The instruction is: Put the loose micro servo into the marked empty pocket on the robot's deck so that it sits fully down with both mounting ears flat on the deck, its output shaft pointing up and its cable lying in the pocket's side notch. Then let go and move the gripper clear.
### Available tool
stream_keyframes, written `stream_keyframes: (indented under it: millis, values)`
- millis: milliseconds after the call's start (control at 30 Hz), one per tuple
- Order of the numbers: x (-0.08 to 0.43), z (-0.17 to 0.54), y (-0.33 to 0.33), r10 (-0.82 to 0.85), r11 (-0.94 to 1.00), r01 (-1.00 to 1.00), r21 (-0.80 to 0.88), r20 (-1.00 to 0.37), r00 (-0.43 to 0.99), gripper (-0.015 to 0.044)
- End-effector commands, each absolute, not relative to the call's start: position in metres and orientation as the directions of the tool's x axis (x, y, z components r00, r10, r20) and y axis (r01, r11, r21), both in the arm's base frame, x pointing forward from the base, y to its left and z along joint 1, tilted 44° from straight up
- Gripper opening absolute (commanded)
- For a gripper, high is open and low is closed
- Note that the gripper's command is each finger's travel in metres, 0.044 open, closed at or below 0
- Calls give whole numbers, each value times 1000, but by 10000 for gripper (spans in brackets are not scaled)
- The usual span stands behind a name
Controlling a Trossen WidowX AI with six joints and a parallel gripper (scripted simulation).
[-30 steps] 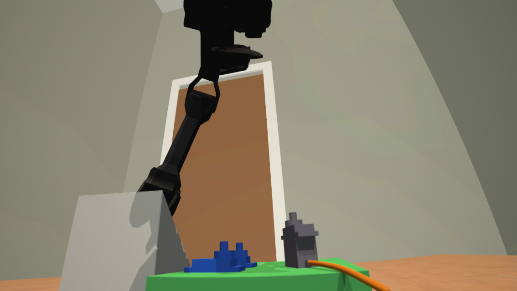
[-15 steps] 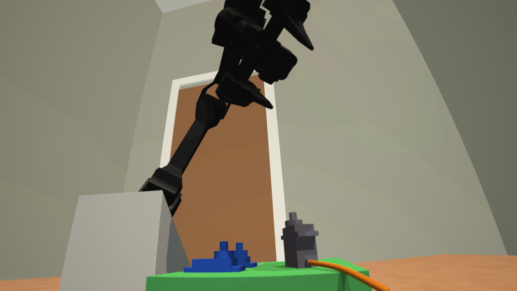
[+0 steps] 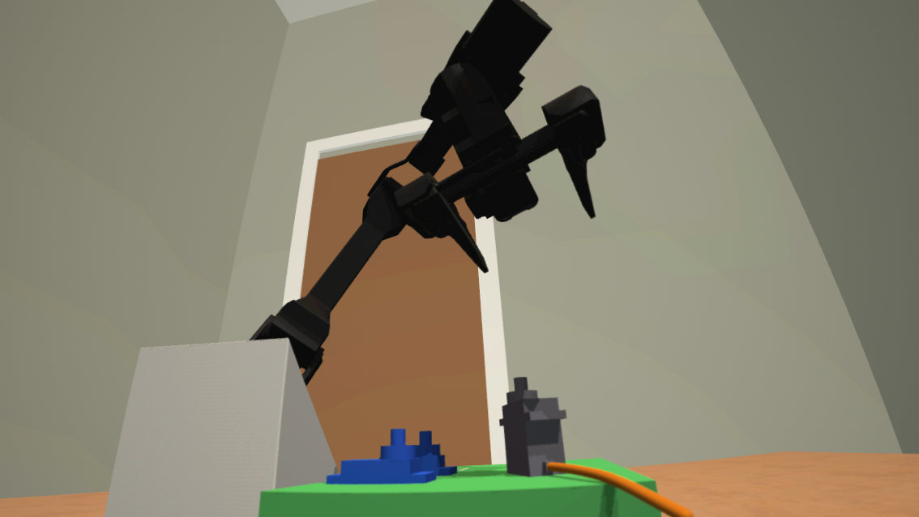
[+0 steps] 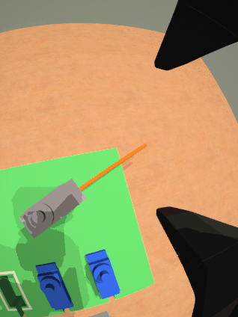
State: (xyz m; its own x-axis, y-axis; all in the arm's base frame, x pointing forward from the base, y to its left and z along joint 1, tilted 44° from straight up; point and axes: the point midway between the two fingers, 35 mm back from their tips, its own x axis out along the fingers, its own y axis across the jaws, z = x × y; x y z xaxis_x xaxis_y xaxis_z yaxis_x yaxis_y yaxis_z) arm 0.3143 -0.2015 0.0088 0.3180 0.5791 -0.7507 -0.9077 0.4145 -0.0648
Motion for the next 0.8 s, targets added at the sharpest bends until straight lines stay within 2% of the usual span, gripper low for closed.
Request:
stream_keyframes:
  millis: [0,500,767]
  values:
    - [315,6,-179,610,283,-954,-99,-749,259,440]
    - [316,1,-108,674,-191,-949,-251,-736,59,440]
    - [315,-2,-102,676,-211,-943,-258,-735,50,440]
